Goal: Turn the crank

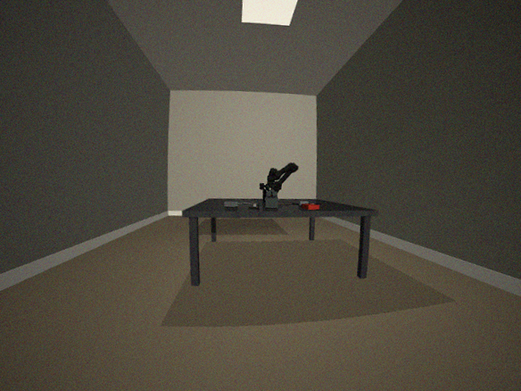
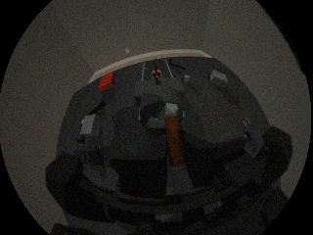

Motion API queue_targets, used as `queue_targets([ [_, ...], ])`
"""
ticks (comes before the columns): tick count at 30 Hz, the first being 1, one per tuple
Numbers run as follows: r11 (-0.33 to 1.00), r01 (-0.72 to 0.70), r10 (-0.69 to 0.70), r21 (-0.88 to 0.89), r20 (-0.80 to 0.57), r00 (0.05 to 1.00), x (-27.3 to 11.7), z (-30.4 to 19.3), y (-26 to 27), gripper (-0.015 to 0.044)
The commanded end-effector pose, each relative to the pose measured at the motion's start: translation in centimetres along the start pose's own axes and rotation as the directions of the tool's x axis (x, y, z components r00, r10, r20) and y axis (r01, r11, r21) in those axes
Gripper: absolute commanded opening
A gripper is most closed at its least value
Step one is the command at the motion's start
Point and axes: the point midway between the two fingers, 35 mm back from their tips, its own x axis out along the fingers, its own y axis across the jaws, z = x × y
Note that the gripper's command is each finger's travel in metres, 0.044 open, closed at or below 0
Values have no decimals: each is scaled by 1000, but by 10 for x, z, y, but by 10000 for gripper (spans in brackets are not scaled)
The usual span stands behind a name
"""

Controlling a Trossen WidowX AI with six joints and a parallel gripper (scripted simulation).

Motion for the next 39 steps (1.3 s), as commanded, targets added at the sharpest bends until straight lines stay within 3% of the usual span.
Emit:
queue_targets([
  [1, 1000, 19, -19, 9, 0, 1000, 2, -3, -9, 0],
  [39, 1000, 18, -18, 10, 0, 1000, 27, -27, -19, 0],
])
